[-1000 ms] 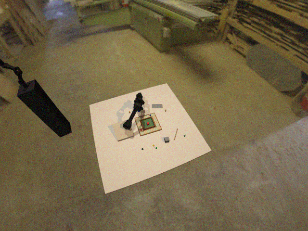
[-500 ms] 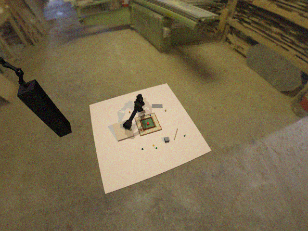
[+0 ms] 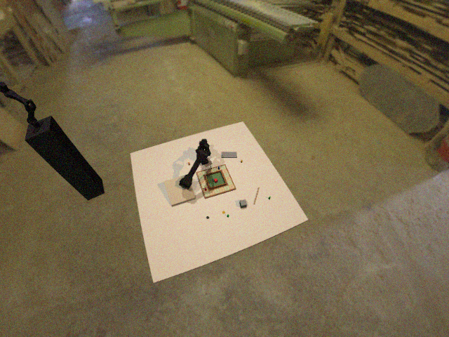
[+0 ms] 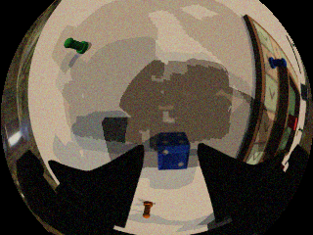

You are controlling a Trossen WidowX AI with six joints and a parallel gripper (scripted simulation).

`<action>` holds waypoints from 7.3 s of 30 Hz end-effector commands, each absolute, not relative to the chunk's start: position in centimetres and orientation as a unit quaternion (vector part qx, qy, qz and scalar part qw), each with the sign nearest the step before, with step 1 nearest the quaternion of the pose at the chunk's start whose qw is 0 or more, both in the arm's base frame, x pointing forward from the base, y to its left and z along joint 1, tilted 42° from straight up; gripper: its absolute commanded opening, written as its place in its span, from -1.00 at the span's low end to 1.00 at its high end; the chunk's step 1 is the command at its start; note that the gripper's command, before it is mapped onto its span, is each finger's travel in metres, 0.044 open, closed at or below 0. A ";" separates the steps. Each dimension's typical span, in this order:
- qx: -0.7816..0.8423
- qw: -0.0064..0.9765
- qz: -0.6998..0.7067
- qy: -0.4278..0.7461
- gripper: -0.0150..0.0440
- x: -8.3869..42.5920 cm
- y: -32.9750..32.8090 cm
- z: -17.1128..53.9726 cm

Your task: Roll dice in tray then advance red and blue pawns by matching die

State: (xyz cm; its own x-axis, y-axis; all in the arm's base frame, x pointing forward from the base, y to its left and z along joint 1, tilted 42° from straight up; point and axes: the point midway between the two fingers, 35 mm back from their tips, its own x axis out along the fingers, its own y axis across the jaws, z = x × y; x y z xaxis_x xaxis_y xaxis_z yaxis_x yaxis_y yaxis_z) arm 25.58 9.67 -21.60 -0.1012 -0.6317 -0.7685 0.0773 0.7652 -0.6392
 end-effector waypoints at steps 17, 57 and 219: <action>-0.200 0.645 -0.273 0.685 -0.49 25.8 10.7 -20.3; -0.361 0.566 -0.083 0.737 -0.49 27.7 10.6 -8.0; -0.586 0.323 0.261 0.695 1.00 31.2 -1.8 -0.6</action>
